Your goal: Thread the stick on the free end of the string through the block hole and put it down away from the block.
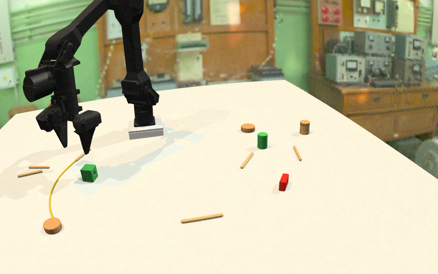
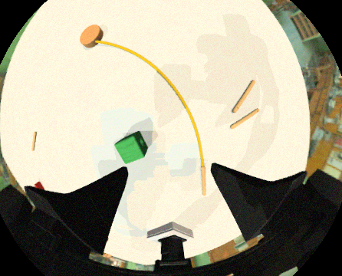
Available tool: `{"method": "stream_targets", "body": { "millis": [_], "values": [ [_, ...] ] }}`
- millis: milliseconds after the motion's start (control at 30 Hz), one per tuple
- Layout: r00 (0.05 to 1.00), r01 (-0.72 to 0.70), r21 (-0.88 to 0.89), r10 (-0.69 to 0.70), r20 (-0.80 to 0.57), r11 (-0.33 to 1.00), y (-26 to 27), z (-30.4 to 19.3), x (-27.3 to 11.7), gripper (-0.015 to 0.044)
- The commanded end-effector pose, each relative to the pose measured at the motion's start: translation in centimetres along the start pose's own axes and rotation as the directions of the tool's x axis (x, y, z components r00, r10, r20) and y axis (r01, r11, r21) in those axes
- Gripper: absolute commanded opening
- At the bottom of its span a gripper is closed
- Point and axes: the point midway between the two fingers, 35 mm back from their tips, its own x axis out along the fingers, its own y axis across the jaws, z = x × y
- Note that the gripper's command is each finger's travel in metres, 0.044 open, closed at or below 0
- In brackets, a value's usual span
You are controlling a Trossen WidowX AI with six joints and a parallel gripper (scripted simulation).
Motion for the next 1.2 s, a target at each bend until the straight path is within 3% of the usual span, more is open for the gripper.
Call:
{"method": "stream_targets", "body": {
  "millis": [0, 267, 533, 900, 1167],
  "values": [
    [1.0, -0.005, 0.802, -0.004, 0.009, 0.597, -2.4, -1.4, -0.2, 0.044],
    [1.0, -0.007, 0.983, -0.006, 0.008, 0.181, -3.5, -2.1, -0.2, 0.044],
    [1.0, -0.009, 0.964, -0.007, 0.007, -0.267, -4.4, -2.8, -0.1, 0.044],
    [1.0, -0.01, 0.624, -0.009, 0.006, -0.781, -5.7, -3.8, -0.1, 0.044],
    [1.0, -0.01, 0.229, -0.009, 0.005, -0.973, -6.3, -4.3, 0.0, 0.044]
  ]
}}
